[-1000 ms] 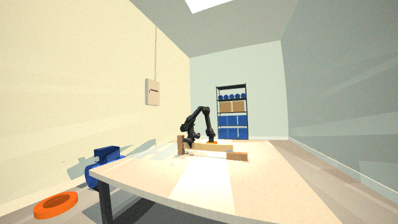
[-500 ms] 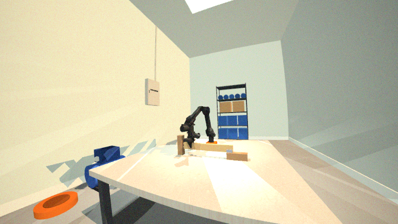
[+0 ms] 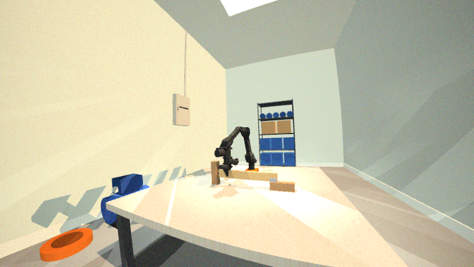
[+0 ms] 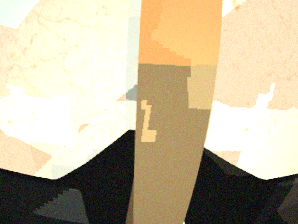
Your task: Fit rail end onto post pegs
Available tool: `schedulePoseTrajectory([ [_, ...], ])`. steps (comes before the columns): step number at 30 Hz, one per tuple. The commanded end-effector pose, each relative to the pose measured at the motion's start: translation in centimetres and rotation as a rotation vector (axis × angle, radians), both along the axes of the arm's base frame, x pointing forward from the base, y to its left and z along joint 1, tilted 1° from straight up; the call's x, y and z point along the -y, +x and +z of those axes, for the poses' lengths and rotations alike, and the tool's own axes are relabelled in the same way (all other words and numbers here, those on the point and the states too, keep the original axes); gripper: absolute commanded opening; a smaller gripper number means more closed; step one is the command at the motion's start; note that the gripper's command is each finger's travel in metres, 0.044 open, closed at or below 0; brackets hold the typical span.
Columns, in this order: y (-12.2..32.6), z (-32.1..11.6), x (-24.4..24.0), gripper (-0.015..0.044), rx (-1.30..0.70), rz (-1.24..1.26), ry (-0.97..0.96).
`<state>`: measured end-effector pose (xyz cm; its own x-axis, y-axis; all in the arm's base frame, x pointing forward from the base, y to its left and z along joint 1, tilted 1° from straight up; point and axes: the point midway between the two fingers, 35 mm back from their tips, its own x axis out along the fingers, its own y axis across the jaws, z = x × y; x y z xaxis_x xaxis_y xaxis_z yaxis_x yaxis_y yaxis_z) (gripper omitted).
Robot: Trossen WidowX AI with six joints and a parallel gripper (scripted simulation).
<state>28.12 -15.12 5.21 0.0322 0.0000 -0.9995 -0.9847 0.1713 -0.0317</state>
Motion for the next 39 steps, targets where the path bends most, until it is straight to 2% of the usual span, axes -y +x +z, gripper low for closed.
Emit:
schedulePoseTrajectory([
  [1, 0.09, 0.28, -0.13, 0.0, 0.003, -0.002, -0.007],
  [39, 0.08, -0.06, -0.17, 0.0, 0.003, -0.002, -0.007],
])
